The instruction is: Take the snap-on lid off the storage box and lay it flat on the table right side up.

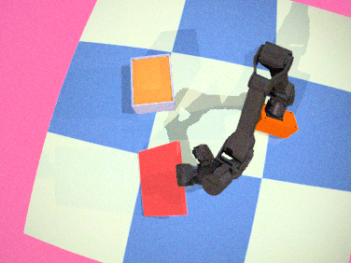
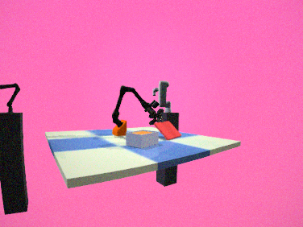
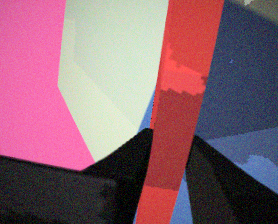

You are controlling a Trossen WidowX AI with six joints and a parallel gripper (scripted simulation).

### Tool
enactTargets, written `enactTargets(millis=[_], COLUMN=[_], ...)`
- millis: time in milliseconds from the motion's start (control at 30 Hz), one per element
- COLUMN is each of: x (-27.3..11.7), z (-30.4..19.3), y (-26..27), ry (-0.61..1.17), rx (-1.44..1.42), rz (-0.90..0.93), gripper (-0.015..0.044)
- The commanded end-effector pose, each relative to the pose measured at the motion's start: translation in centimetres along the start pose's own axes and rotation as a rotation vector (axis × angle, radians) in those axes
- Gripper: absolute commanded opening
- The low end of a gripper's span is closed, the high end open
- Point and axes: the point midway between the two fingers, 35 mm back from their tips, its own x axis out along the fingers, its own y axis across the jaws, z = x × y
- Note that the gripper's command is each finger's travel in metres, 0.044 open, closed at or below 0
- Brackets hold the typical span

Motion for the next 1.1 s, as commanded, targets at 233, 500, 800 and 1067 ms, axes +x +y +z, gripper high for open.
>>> enactTargets(millis=[233, 500, 800, 1067], x=[0.6, 1.0, 1.5, 1.9], z=[0.0, 0.0, 0.1, 0.1], y=[-0.7, -1.2, -1.8, -2.3], ry=[-0.003, -0.003, -0.003, -0.004], rx=[-0.001, -0.001, -0.001, -0.001], rz=[0.000, 0.000, 0.001, 0.001], gripper=[0.0000, 0.0000, 0.0000, 0.0000])
